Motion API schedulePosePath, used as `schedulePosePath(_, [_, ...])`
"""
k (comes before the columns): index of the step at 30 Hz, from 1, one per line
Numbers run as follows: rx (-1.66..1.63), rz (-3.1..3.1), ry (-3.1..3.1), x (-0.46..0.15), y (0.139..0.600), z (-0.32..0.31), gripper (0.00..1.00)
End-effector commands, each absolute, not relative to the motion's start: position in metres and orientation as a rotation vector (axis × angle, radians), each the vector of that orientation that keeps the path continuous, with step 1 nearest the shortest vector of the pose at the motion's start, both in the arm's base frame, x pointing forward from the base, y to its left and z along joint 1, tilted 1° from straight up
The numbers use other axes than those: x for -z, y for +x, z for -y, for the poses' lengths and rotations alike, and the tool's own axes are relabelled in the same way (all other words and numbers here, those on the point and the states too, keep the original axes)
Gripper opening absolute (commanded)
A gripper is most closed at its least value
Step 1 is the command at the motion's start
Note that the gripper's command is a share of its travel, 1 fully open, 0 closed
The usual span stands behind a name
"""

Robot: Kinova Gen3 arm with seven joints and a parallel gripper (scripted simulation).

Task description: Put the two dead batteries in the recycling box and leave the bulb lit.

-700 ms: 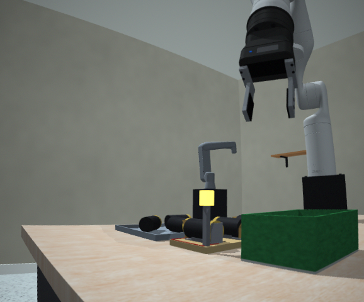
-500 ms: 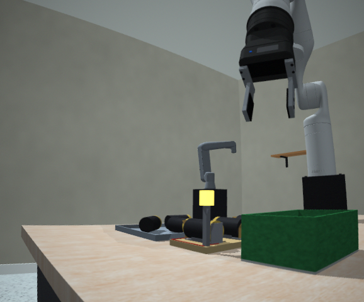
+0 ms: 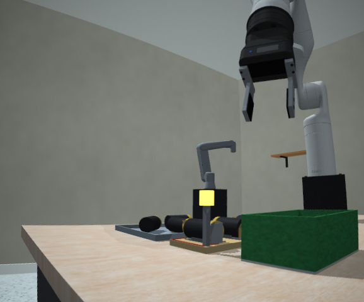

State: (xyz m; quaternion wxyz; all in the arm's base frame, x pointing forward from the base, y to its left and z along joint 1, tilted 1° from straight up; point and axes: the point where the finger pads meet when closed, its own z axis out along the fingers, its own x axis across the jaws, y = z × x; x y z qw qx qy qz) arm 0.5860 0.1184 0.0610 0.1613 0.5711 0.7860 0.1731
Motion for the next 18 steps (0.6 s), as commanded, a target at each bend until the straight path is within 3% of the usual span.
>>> schedulePosePath(1, [-0.481, -2.267, 1.607, -0.06, 0.584, -0.117, 1.0])
schedulePosePath(18, [-0.263, -2.634, 1.217, -0.032, 0.549, -0.082, 1.0])
